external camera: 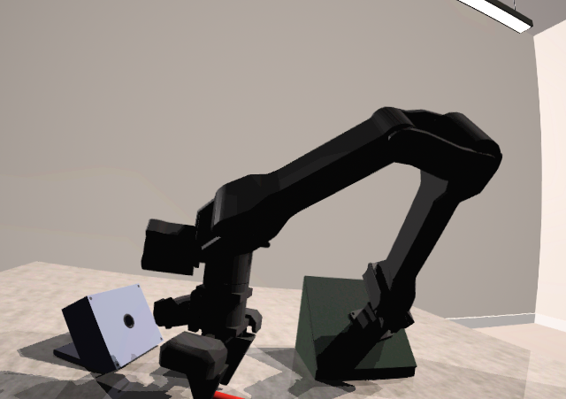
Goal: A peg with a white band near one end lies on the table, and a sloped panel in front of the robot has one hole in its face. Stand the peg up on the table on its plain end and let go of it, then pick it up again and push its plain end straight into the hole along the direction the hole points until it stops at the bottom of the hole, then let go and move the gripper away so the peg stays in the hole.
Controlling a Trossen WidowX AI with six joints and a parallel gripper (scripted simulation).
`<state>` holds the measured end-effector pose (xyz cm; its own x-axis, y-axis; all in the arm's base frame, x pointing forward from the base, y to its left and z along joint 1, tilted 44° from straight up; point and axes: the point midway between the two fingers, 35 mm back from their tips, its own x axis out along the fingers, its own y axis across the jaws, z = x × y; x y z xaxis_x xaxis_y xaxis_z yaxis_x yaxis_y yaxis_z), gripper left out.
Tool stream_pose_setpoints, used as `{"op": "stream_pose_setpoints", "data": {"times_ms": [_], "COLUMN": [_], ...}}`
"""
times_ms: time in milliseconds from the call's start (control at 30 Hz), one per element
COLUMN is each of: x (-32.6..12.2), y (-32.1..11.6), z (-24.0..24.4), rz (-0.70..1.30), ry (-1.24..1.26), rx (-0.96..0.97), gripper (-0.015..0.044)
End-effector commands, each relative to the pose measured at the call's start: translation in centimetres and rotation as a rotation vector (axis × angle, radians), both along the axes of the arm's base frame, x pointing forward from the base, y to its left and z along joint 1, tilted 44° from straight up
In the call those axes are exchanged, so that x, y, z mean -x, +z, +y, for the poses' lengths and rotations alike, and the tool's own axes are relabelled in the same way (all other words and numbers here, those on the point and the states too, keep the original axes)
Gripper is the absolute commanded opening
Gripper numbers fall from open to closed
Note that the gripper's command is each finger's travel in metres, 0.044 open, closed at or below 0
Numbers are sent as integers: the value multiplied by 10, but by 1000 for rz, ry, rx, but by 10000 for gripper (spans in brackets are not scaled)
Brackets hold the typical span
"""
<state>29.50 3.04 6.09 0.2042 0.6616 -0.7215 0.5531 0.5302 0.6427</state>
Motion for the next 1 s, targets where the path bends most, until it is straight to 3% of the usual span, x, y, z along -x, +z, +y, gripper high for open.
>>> {"op": "stream_pose_setpoints", "data": {"times_ms": [0, 200, 500, 800, 967], "x": [0, 0, 0, 0, 0], "y": [-1, -1, -1, -1, -1], "z": [1, 1, 1, 1, 1], "rz": [4, 4, 4, 4, 3], "ry": [-3, -3, -3, -3, -4], "rx": [-5, -5, -5, -5, -3], "gripper": [256, 110, 110, 50, 49]}}
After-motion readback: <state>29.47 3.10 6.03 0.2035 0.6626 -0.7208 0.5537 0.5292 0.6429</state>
